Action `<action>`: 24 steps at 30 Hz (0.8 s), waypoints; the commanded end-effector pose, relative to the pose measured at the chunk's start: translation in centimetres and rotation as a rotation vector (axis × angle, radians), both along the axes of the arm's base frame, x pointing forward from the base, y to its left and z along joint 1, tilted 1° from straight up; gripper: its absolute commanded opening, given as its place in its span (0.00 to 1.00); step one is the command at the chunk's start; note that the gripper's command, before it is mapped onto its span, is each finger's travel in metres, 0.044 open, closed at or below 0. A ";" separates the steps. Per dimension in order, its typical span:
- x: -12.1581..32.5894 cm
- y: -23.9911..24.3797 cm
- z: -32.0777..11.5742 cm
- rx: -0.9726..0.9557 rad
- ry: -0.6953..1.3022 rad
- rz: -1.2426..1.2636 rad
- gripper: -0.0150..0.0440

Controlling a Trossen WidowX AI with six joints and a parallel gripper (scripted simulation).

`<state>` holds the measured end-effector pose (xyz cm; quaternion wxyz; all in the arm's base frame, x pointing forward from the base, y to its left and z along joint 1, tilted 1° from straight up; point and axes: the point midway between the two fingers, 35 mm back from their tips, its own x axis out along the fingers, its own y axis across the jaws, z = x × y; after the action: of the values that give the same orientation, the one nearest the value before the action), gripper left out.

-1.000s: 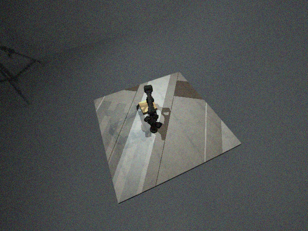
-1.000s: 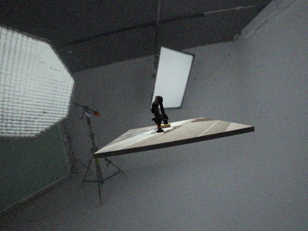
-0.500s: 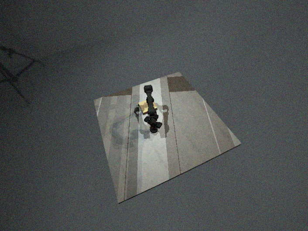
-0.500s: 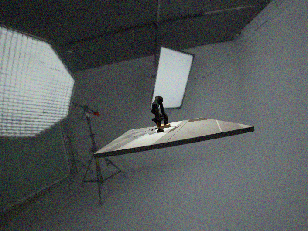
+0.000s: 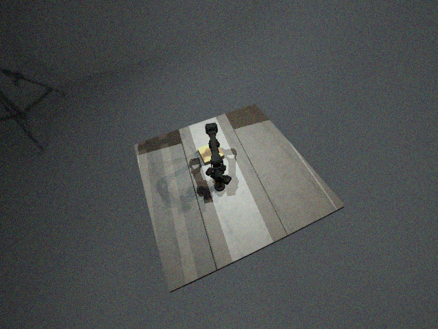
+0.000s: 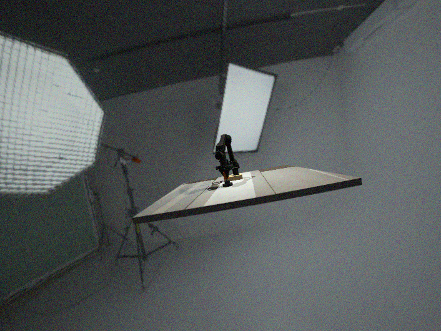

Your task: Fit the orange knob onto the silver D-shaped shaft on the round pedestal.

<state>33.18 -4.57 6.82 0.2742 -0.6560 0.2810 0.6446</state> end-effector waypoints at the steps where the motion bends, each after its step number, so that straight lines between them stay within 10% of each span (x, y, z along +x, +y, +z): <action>1: 0.1 0.0 0.3 -0.002 -0.003 0.013 0.25; 24: 0.1 0.0 -0.2 -0.005 0.000 0.213 0.25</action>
<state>33.19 -4.55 6.64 0.2043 -0.6816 0.2121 0.6698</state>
